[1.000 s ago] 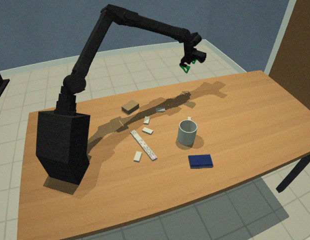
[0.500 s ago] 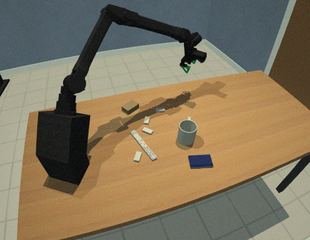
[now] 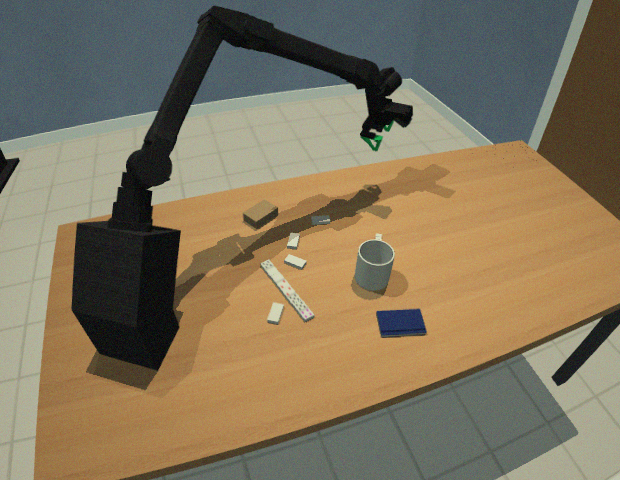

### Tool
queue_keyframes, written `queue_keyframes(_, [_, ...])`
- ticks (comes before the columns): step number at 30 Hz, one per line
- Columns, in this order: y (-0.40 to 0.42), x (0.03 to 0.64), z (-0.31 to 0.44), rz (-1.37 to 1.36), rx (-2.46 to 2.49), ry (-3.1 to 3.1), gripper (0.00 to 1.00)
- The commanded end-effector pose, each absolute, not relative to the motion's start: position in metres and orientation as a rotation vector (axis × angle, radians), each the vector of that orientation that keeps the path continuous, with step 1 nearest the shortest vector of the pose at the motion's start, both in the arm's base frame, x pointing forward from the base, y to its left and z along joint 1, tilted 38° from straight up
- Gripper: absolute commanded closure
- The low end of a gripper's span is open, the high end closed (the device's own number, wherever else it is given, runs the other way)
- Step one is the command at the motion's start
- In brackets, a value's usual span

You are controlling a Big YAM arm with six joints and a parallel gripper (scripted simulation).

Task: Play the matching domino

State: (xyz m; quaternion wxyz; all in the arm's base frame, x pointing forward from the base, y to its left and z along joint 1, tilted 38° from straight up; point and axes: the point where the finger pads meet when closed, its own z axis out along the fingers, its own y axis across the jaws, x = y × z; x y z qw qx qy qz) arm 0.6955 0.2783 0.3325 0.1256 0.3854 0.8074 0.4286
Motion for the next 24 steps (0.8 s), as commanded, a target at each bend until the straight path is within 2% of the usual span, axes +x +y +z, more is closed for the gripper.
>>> queue_keyframes(1, [0.247,0.693,0.415,1.298,0.959,2.203,0.0])
queue_keyframes(7, [0.241,0.691,0.43,1.298,0.959,2.203,0.0])
queue_keyframes(8, [0.263,0.692,0.371,1.269,1.036,2.29,0.0])
queue_keyframes(17, [0.24,0.691,0.432,1.298,0.959,2.204,0.0])
queue_keyframes(24, [0.24,0.691,0.432,1.298,0.959,2.204,0.0])
